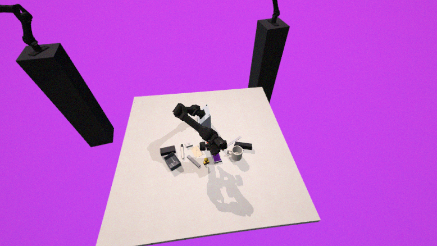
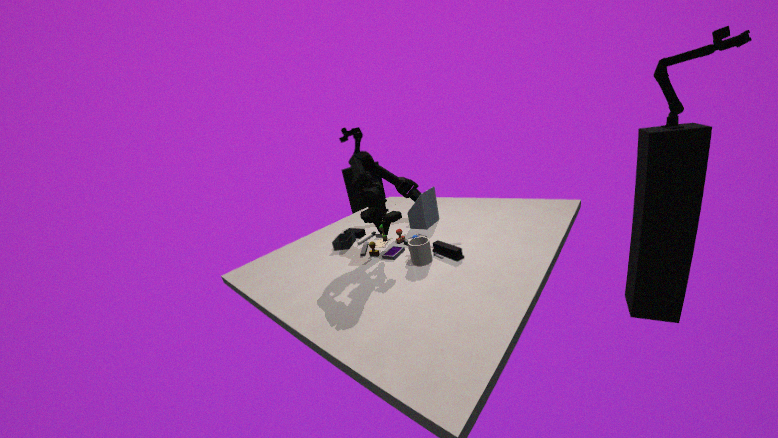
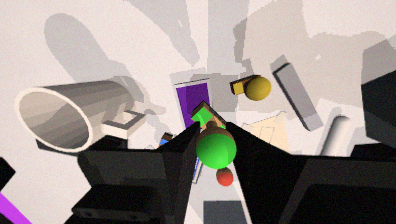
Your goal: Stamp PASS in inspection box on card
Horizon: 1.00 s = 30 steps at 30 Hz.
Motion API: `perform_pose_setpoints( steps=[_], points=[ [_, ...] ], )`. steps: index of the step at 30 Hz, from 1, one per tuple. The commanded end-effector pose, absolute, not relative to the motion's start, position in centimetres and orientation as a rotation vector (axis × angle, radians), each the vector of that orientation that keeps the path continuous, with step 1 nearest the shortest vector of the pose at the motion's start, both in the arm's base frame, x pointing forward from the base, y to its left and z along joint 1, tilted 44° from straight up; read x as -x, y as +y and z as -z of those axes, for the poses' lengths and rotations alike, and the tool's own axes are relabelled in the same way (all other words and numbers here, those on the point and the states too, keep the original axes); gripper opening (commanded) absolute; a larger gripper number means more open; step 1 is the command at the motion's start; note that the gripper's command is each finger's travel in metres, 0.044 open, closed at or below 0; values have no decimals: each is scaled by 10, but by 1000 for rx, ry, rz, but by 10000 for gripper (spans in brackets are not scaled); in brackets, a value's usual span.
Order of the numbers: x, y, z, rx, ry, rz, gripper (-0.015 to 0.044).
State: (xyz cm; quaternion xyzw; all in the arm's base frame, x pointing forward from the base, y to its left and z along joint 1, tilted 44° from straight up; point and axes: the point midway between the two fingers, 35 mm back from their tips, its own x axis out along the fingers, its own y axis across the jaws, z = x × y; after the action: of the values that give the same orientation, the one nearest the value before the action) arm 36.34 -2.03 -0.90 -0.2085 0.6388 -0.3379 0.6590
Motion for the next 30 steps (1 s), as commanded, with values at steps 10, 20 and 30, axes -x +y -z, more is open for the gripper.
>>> perform_pose_setpoints(
  steps=[10,20,30],
  points=[
    [-357,-7,29,472,1445,774,0],
    [-357,-11,33,473,1445,773,0],
    [-357,-16,38,473,1445,774,0]
  ],
)
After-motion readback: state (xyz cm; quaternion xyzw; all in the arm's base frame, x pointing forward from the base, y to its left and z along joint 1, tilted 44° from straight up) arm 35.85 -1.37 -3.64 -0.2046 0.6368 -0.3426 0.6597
